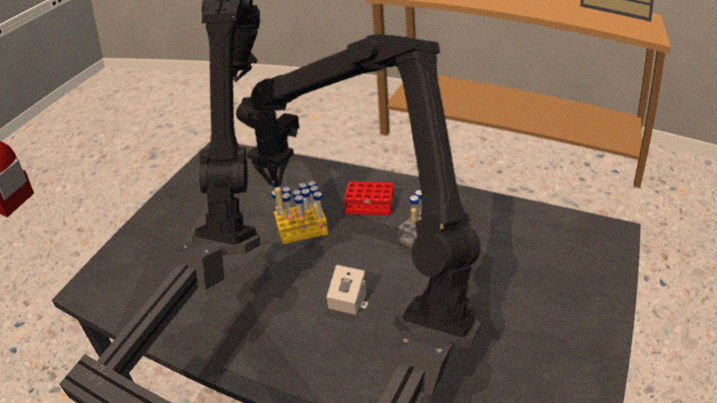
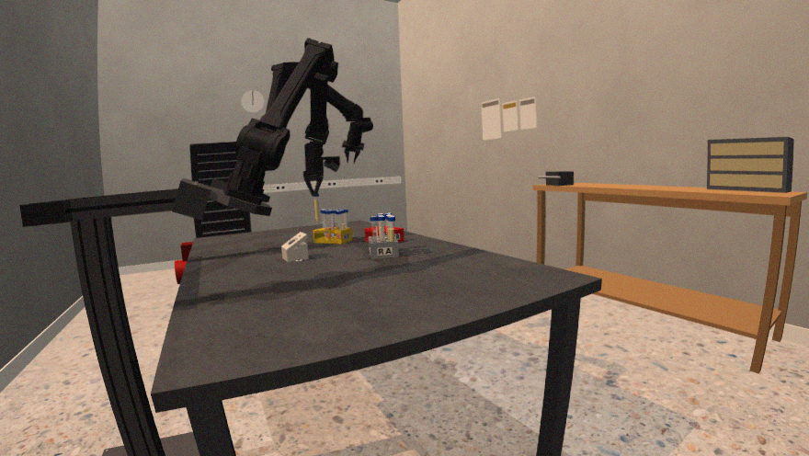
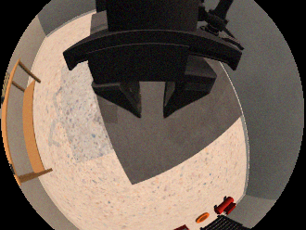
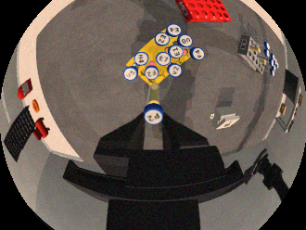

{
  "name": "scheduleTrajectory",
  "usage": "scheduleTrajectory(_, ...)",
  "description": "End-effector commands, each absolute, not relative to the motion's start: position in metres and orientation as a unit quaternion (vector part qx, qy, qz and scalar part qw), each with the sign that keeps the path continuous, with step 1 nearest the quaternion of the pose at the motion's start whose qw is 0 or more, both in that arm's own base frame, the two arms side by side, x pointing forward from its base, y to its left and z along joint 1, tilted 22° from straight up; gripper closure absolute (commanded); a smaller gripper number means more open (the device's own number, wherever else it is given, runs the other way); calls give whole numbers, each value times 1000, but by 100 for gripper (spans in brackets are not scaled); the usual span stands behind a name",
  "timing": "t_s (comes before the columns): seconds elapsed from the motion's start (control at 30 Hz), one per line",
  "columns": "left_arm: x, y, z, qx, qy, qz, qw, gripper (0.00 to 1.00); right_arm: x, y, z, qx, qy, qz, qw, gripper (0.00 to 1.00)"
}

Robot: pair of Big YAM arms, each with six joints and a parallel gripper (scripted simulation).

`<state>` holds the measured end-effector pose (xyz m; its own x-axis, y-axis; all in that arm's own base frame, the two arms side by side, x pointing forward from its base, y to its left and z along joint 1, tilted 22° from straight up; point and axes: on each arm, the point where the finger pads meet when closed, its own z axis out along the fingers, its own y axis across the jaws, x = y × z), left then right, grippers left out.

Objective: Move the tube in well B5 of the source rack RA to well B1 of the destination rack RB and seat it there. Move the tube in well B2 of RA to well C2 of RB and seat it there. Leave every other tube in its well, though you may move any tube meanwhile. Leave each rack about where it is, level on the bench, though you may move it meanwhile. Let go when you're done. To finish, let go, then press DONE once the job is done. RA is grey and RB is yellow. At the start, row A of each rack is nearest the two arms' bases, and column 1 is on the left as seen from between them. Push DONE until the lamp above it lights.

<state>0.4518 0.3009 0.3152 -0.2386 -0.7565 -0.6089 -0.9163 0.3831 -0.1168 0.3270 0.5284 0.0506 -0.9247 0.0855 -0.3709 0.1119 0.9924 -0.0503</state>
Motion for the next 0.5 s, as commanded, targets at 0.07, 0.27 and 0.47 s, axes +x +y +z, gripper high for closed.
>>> scheduleTrajectory(0.07,456,304,335,-539,769,131,318,70,347,547,69,53,980,-22,193,100)
scheduleTrajectory(0.27,456,304,335,-539,769,131,318,70,354,554,71,53,980,-22,193,100)
scheduleTrajectory(0.47,456,304,335,-539,769,131,318,70,347,558,77,52,979,-16,196,100)
